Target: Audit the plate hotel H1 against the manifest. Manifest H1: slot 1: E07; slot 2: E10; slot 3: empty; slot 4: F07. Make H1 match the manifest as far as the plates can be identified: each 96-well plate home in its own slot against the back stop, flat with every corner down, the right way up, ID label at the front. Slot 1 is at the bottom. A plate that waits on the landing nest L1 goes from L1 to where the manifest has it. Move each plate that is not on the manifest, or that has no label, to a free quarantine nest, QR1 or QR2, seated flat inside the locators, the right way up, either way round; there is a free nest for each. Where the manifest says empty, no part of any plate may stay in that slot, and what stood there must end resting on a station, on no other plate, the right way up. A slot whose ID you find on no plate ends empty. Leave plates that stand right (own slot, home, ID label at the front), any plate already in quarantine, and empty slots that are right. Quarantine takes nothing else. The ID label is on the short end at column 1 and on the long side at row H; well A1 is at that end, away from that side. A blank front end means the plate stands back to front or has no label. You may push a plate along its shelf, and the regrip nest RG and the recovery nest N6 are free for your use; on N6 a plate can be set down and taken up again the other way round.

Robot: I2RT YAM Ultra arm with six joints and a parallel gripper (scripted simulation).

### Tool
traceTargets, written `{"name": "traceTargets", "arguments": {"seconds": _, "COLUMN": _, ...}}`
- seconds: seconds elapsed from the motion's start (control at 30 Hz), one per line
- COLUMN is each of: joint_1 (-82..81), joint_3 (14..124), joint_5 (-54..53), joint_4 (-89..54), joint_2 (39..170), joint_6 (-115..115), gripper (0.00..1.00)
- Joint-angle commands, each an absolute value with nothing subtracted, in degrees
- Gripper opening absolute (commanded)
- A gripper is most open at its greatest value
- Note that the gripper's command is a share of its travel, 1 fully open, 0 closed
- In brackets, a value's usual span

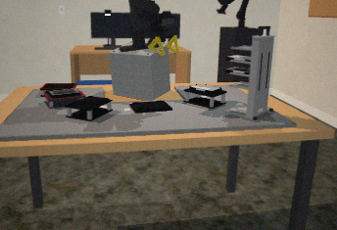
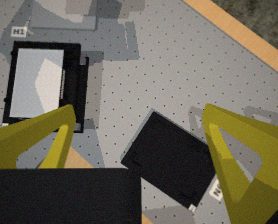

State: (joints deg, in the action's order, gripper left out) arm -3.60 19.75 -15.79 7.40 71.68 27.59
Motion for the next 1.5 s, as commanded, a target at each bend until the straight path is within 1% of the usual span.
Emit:
{"name": "traceTargets", "arguments": {"seconds": 0.0, "joint_1": -6.7, "joint_3": 19.9, "joint_5": -12.4, "joint_4": 10.6, "joint_2": 72.4, "joint_6": 23.5, "gripper": 1.0}}
{"name": "traceTargets", "arguments": {"seconds": 0.17, "joint_1": -9.7, "joint_3": 20.7, "joint_5": -10.2, "joint_4": 11.7, "joint_2": 73.5, "joint_6": 21.5, "gripper": 1.0}}
{"name": "traceTargets", "arguments": {"seconds": 0.2, "joint_1": -10.7, "joint_3": 20.1, "joint_5": -9.4, "joint_4": 12.1, "joint_2": 71.6, "joint_6": 20.8, "gripper": 1.0}}
{"name": "traceTargets", "arguments": {"seconds": 0.37, "joint_1": -15.6, "joint_3": 18.6, "joint_5": -5.7, "joint_4": 13.7, "joint_2": 74.6, "joint_6": 17.4, "gripper": 1.0}}
{"name": "traceTargets", "arguments": {"seconds": 0.67, "joint_1": -24.3, "joint_3": 21.5, "joint_5": 0.8, "joint_4": 16.2, "joint_2": 77.3, "joint_6": 11.7, "gripper": 1.0}}
{"name": "traceTargets", "arguments": {"seconds": 0.77, "joint_1": -25.2, "joint_3": 21.7, "joint_5": 1.5, "joint_4": 16.4, "joint_2": 76.5, "joint_6": 11.1, "gripper": 1.0}}
{"name": "traceTargets", "arguments": {"seconds": 1.23, "joint_1": -37.5, "joint_3": 23.9, "joint_5": 10.7, "joint_4": 18.9, "joint_2": 83.2, "joint_6": 2.9, "gripper": 1.0}}
{"name": "traceTargets", "arguments": {"seconds": 1.33, "joint_1": -38.3, "joint_3": 24.0, "joint_5": 11.3, "joint_4": 19.0, "joint_2": 81.8, "joint_6": 2.4, "gripper": 1.0}}
{"name": "traceTargets", "arguments": {"seconds": 1.47, "joint_1": -41.7, "joint_3": 24.7, "joint_5": 13.8, "joint_4": 19.2, "joint_2": 85.0, "joint_6": 0.0, "gripper": 1.0}}
